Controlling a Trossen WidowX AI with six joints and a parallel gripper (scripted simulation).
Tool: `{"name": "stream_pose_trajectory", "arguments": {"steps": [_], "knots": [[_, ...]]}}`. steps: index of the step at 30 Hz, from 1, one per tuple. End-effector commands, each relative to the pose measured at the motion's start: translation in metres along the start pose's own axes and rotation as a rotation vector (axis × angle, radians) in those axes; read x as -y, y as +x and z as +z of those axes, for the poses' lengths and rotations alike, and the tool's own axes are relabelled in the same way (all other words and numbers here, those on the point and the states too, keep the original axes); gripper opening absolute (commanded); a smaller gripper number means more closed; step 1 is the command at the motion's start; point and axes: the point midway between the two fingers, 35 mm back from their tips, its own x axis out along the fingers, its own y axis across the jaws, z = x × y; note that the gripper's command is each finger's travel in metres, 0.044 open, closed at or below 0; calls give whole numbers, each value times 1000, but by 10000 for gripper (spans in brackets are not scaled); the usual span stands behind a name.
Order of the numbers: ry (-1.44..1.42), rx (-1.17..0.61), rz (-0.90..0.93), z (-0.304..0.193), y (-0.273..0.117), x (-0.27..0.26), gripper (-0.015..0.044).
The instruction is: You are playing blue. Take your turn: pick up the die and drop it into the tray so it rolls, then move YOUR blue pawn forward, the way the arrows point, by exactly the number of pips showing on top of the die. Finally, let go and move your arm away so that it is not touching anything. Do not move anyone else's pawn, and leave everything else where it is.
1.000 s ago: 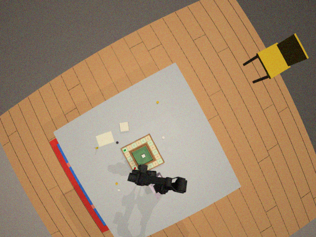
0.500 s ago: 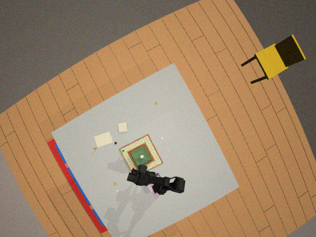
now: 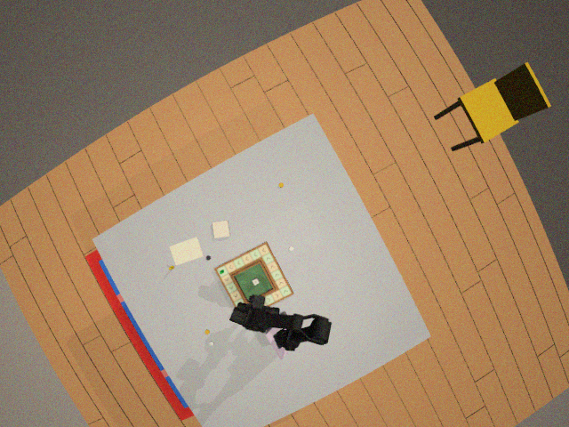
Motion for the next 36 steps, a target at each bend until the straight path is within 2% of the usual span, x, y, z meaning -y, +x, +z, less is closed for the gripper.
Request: {"name": "stream_pose_trajectory", "arguments": {"steps": [1, 11, 16, 28, 36], "knots": [[-8, 2, -7, -1, 8, 3, 200], [-8, 3, -9, -1, 21, 4, 200], [-8, 3, -9, -1, 21, 4, 69], [-8, 3, -9, -1, 20, 4, 0], [-11, -4, 3, 1, -21, -7, 0]]}}
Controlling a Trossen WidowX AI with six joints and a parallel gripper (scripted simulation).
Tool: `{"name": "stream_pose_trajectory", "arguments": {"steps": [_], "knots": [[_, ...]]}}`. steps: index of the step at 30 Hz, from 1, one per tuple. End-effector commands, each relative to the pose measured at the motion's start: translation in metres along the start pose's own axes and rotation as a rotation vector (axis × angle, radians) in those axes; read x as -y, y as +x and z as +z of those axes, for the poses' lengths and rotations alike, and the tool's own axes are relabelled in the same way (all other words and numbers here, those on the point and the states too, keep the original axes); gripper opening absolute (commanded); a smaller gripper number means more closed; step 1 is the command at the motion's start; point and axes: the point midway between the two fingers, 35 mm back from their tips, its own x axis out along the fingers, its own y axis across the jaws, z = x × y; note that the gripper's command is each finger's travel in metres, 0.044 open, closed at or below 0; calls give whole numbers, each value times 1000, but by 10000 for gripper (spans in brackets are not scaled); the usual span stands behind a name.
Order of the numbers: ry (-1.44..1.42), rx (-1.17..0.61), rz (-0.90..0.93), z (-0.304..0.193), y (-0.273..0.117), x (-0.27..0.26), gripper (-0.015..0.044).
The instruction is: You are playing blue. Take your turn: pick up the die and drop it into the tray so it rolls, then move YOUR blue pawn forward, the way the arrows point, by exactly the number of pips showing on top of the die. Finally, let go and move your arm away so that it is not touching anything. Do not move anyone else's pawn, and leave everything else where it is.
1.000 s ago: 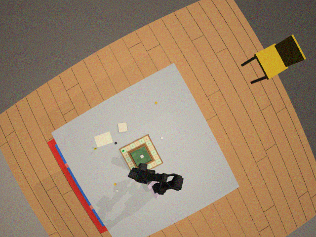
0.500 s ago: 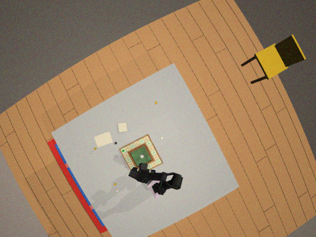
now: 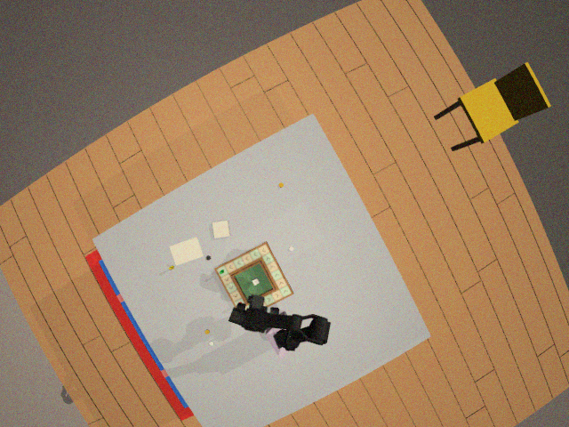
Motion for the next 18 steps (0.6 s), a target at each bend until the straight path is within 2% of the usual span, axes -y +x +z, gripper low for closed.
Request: {"name": "stream_pose_trajectory", "arguments": {"steps": [1, 13, 18], "knots": [[8, -3, 12, 2, -24, -6, 0], [10, -1, 4, -3, -100, 2, 0], [10, 0, 2, -4, -104, 3, 0]]}}
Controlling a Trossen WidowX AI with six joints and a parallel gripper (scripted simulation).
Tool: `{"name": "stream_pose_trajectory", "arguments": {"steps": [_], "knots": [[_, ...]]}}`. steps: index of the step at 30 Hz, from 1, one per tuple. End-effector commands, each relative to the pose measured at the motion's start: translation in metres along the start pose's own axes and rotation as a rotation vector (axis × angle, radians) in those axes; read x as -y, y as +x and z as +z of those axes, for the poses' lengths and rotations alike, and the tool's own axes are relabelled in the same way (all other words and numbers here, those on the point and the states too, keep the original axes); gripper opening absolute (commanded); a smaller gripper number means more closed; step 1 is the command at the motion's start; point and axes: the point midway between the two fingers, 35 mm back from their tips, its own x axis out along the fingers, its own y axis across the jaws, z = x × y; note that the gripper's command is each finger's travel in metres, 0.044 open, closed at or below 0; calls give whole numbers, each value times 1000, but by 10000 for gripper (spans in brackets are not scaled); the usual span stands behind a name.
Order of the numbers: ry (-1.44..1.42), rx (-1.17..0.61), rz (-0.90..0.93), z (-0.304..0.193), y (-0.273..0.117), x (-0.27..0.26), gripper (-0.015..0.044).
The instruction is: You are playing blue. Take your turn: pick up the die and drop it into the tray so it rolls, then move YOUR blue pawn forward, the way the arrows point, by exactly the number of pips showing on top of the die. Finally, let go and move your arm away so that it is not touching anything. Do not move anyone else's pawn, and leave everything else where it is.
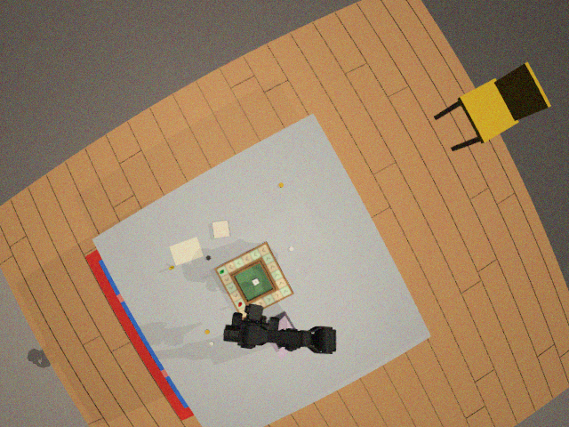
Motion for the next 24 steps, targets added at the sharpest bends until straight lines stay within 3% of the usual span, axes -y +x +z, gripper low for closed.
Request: {"name": "stream_pose_trajectory", "arguments": {"steps": [1, 24], "knots": [[7, -4, -4, 0, -6, 2, 0], [8, 0, -7, 28, 71, 42, 0]]}}
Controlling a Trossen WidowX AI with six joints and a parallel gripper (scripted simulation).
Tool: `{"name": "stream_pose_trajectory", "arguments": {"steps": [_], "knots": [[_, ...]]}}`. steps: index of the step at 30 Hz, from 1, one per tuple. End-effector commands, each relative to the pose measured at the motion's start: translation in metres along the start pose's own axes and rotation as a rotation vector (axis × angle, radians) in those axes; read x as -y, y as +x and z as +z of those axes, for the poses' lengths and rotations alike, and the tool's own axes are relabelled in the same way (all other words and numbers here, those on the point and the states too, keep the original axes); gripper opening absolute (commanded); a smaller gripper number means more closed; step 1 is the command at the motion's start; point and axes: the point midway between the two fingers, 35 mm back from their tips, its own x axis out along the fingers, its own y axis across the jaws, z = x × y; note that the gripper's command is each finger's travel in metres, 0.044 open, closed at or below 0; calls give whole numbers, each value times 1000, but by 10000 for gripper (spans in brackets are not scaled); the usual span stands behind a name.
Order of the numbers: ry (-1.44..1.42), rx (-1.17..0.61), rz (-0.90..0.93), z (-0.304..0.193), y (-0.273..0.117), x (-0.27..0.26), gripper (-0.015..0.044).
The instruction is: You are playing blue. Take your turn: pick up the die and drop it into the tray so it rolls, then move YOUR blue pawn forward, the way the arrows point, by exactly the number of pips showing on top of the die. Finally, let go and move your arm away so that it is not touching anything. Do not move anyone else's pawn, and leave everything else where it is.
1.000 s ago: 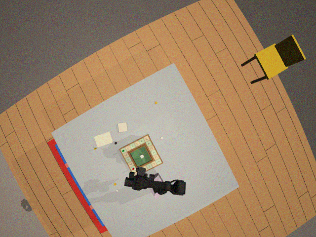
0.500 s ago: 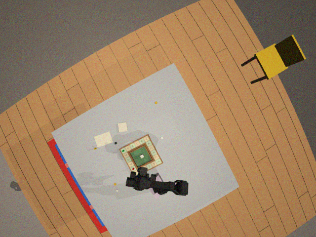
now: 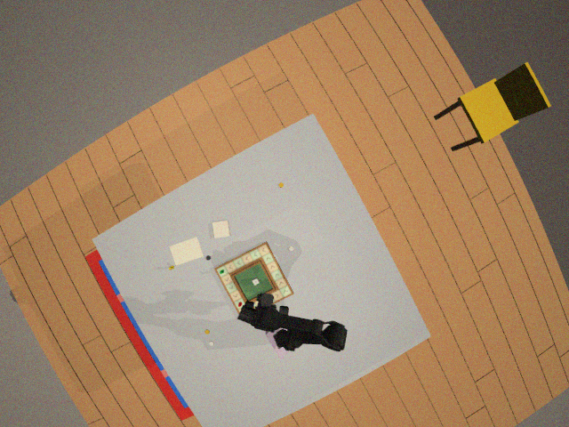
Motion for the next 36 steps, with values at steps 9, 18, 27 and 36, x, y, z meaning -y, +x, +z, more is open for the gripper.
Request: {"name": "stream_pose_trajectory", "arguments": {"steps": [9, 18, 27, 36], "knots": [[-7, 5, -3, 1, 28, 4, 0], [-6, 6, -5, 1, 42, 5, 0], [-6, 6, -5, 1, 54, 5, 0], [2, 6, 1, 2, 54, 3, 131]]}}
